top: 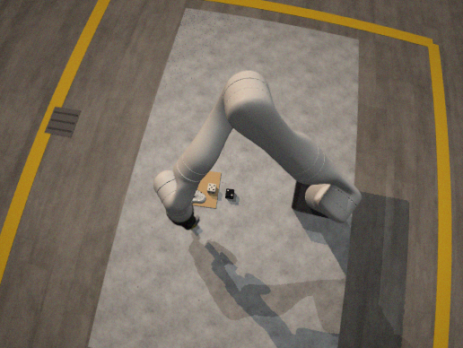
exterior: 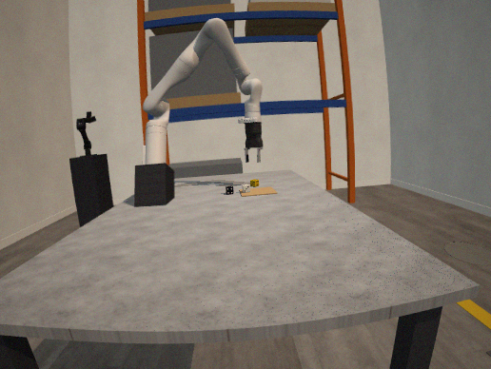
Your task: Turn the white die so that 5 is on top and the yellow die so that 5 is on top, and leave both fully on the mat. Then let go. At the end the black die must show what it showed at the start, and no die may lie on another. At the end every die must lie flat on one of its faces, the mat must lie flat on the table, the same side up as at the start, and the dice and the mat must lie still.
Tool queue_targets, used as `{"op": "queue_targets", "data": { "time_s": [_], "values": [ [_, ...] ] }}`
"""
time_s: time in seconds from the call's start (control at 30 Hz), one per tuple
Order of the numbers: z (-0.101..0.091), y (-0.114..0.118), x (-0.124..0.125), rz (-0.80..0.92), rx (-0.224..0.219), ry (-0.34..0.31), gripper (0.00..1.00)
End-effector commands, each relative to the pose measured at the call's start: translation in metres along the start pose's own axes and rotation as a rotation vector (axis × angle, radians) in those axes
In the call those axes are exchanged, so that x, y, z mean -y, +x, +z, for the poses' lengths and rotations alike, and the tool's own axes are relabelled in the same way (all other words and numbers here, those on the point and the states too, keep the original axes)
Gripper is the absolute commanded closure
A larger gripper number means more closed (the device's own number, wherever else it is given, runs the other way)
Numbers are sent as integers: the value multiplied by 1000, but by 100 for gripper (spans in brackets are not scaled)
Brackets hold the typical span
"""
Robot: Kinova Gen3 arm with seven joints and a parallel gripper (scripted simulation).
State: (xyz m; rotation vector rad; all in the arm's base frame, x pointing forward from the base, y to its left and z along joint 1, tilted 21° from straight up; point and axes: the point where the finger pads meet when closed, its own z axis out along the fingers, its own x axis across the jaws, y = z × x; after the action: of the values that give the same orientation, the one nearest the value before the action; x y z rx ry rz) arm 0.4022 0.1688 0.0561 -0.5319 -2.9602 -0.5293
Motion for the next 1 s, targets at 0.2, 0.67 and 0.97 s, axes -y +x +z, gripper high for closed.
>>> {"op": "queue_targets", "data": {
  "time_s": [0.2,0.67,0.97],
  "values": [
    [5,2,10,-189,-24,13,0],
    [13,2,18,-604,-57,19,0],
    [19,2,21,-976,-78,11,0]
  ]
}}
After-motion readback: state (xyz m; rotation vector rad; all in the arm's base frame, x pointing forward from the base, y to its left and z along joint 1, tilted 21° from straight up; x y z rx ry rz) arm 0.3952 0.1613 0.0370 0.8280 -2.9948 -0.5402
